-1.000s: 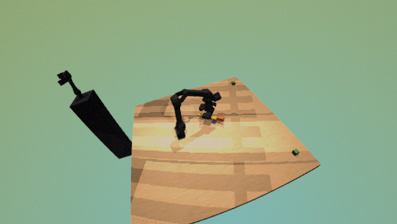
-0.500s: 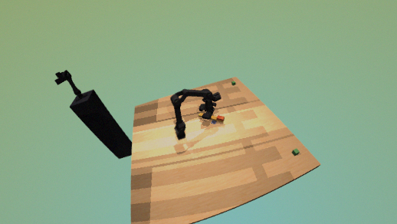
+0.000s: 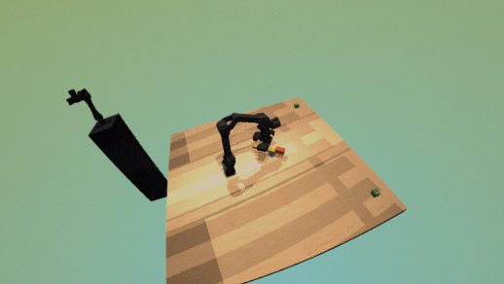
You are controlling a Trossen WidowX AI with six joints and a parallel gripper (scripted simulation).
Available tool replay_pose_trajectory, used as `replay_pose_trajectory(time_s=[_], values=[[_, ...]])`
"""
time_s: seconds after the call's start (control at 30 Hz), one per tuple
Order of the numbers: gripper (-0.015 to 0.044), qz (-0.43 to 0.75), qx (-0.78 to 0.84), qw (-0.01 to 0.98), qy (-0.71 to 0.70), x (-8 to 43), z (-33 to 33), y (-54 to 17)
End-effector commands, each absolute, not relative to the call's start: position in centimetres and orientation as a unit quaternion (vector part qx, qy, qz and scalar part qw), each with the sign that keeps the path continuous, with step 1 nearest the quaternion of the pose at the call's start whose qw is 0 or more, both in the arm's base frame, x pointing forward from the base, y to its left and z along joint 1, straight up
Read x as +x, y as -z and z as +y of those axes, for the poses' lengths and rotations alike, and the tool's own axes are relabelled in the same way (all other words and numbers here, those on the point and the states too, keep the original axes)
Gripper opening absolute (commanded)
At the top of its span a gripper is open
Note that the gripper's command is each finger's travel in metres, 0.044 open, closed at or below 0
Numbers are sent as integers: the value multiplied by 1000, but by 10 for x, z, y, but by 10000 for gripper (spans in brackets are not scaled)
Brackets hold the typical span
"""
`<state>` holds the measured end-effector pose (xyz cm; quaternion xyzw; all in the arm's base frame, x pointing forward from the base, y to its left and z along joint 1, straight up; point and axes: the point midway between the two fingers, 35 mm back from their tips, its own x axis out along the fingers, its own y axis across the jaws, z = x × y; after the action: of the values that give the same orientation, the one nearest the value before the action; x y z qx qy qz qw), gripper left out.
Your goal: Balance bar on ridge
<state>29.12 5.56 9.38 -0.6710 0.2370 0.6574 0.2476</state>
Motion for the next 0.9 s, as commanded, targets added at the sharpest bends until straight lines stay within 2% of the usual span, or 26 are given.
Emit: replay_pose_trajectory(time_s=[0.0,0.87], values=[[0,239,-672,249,-656,292,55,-93],[0,239,-672,249,-656,292,55,-91]])
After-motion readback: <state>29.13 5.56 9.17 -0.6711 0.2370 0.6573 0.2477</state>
